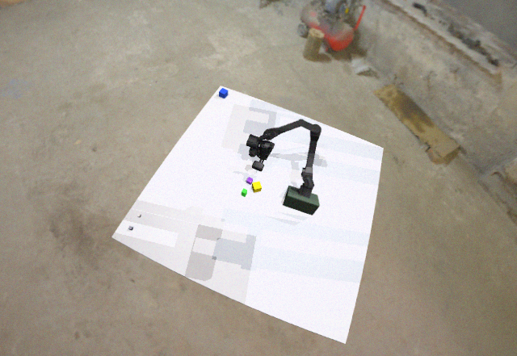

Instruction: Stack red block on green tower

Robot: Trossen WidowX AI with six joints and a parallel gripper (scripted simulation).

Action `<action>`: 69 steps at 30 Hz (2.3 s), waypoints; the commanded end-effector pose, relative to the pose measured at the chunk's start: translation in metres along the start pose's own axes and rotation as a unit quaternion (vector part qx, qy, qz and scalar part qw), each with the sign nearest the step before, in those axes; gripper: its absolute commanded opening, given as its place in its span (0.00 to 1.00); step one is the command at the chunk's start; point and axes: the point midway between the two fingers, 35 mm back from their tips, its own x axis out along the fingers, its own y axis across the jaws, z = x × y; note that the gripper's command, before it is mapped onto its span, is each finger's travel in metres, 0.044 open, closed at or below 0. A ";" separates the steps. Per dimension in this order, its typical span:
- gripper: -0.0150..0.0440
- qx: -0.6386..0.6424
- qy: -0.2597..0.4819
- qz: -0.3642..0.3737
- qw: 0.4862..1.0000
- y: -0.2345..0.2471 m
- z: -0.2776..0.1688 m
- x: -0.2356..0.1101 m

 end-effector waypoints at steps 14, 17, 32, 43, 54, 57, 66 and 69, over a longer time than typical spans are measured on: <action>1.00 -0.004 0.004 -0.003 1.000 0.000 -0.003 0.024; 1.00 -0.004 0.004 -0.003 1.000 0.000 -0.003 0.024; 0.78 -0.002 0.004 -0.001 1.000 0.000 -0.003 0.023; 0.39 -0.002 0.004 -0.001 1.000 0.000 -0.003 0.023; 0.25 -0.003 0.004 -0.001 1.000 0.001 -0.002 0.006; 0.25 -0.004 0.004 -0.001 1.000 0.001 -0.002 -0.010; 0.25 -0.004 0.005 -0.001 1.000 0.002 -0.001 -0.059; 0.25 -0.005 0.005 -0.001 1.000 0.002 -0.001 -0.072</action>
